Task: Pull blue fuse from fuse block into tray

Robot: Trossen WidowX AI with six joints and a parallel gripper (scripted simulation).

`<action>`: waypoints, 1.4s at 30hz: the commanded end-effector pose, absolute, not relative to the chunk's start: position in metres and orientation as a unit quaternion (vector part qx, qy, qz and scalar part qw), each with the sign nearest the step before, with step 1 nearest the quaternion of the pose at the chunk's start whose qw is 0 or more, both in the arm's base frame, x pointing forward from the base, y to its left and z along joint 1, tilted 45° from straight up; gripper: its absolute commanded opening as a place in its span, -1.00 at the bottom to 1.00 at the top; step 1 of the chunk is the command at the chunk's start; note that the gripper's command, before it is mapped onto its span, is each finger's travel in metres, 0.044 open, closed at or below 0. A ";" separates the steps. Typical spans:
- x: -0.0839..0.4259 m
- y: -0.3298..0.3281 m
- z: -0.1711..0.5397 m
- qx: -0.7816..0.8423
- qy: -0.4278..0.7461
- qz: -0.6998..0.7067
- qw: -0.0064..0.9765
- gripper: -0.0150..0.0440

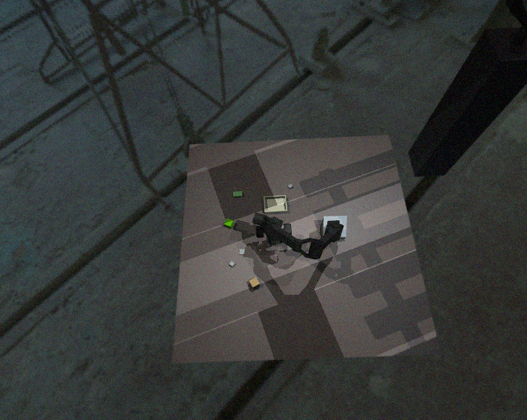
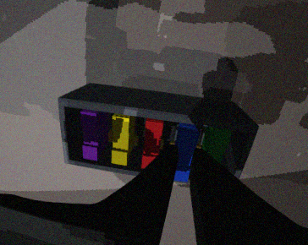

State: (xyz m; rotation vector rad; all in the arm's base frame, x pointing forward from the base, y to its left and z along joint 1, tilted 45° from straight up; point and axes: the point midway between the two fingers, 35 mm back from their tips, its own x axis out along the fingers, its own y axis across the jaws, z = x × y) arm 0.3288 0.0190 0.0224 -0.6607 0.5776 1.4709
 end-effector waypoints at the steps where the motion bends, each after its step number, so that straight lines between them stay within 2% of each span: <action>1: 0.329 0.017 0.025 -0.295 0.254 0.648 0.654 -0.49; 42: 0.328 0.002 0.039 -0.293 0.255 0.648 0.655 -0.49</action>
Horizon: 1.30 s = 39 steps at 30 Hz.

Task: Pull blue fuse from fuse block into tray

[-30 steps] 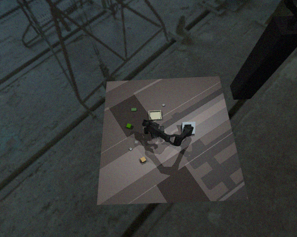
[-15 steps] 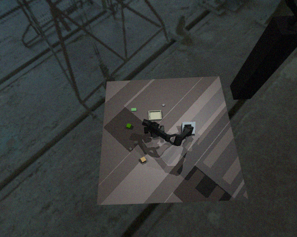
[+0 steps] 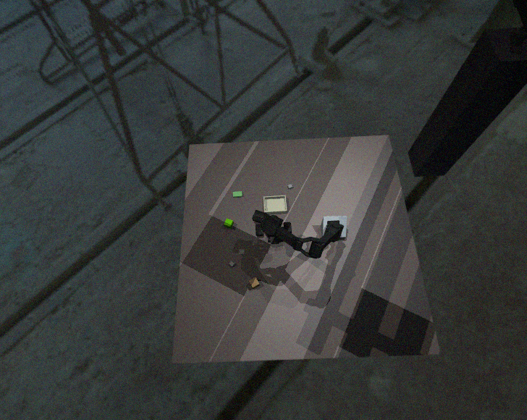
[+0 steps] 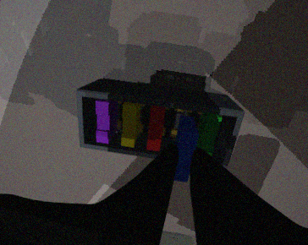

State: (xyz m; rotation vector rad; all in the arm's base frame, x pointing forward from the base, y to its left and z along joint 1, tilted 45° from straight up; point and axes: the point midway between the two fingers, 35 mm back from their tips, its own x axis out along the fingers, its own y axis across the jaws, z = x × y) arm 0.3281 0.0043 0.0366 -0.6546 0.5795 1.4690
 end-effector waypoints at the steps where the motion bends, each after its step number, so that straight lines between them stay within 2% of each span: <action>1: 0.328 0.002 0.039 -0.293 0.255 0.648 0.655 -0.49; 39: 0.330 -0.031 0.051 -0.294 0.257 0.647 0.655 -0.49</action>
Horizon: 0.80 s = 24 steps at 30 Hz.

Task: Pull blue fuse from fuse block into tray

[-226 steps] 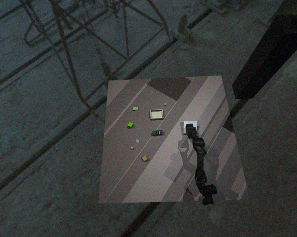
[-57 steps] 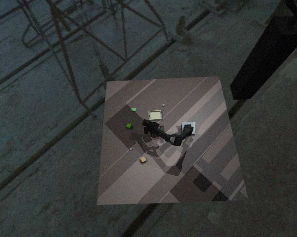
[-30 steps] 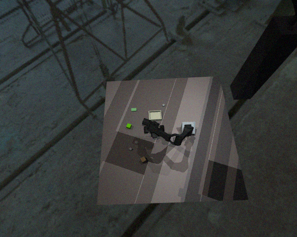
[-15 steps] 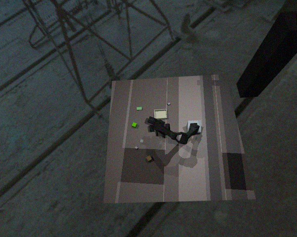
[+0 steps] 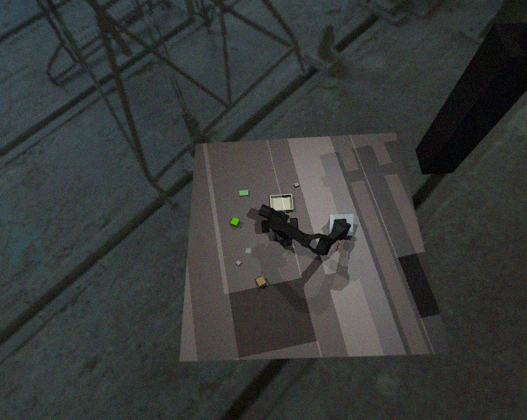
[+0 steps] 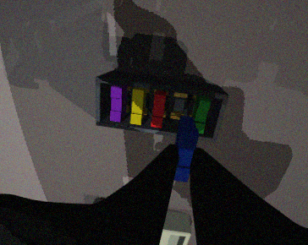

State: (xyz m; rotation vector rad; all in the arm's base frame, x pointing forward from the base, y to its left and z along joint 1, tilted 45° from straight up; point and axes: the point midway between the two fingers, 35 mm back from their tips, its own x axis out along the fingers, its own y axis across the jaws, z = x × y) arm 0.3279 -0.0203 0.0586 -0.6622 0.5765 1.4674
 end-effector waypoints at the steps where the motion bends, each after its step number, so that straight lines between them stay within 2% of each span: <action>1: 0.331 -0.036 0.048 -0.295 0.257 0.646 0.655 -0.49; 24: 0.324 -0.142 -0.051 -0.299 0.261 0.644 0.654 -0.49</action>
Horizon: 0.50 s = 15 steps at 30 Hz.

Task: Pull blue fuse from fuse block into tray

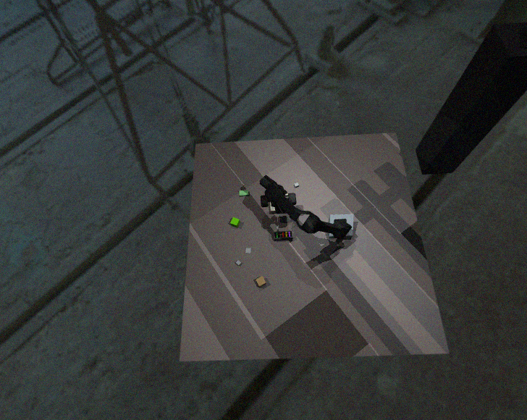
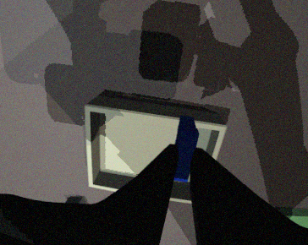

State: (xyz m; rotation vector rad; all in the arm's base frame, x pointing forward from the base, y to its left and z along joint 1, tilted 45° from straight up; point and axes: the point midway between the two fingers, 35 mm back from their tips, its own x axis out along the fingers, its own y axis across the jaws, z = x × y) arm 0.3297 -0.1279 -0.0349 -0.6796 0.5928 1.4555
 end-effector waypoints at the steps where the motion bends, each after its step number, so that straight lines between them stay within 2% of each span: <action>1: 0.323 -0.146 -0.056 -0.298 0.261 0.644 0.654 -0.49; 7: 0.312 -0.167 -0.081 -0.297 0.258 0.646 0.654 -0.49; 15: 0.312 -0.164 -0.086 -0.297 0.258 0.646 0.654 -0.49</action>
